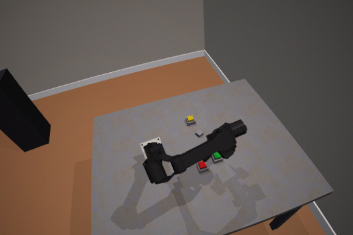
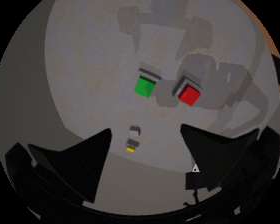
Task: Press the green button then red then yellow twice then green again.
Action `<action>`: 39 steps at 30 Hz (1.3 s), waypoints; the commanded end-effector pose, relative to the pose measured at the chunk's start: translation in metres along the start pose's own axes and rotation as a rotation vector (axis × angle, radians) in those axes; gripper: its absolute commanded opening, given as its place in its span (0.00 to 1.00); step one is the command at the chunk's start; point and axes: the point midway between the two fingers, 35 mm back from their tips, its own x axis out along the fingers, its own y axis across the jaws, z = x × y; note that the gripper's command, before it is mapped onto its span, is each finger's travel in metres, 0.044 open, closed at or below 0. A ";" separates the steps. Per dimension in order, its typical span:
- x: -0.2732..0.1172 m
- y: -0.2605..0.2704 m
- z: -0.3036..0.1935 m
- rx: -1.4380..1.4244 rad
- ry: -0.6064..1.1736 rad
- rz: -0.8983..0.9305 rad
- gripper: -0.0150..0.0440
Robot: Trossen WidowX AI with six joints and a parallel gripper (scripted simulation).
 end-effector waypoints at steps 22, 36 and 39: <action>0.061 0.012 0.019 -1.105 -0.177 -0.425 0.67; 0.063 0.011 0.020 -1.105 -0.177 -0.426 0.29; 0.063 0.011 0.020 -1.105 -0.177 -0.426 0.29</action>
